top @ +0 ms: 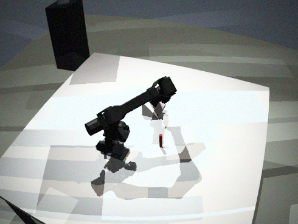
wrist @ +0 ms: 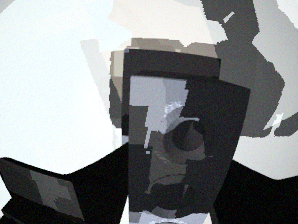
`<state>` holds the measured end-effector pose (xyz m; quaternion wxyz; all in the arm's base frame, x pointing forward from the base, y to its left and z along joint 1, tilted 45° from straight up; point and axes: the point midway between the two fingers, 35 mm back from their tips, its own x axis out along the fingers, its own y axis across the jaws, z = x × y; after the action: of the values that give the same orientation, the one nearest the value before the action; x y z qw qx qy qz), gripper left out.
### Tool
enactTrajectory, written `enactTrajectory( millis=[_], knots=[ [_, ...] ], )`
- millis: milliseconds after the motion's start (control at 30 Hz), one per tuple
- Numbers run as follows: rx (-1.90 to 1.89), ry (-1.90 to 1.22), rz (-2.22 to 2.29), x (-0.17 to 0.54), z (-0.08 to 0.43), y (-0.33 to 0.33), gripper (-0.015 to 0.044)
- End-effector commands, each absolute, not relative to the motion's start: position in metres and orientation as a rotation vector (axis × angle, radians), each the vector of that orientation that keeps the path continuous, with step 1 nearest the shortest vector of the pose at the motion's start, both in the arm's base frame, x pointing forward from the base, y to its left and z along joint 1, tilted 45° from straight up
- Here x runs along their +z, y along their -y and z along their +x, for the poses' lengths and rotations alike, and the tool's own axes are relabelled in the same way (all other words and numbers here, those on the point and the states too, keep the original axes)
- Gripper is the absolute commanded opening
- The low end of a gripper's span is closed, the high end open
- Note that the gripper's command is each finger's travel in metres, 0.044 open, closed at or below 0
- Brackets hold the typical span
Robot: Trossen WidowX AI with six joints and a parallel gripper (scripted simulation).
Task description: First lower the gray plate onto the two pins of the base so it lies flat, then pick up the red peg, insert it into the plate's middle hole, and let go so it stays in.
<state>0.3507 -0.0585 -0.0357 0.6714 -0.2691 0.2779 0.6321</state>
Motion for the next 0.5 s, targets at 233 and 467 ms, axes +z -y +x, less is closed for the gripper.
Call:
enactTrajectory(
  millis=[233, 467],
  knots=[
    [1.425, -0.626, -0.606, -0.0387, 0.3508, 0.0552, 0.0],
    [1.425, -0.626, -0.606, -0.0387, 0.3508, 0.0552, 0.0131]
  ],
)
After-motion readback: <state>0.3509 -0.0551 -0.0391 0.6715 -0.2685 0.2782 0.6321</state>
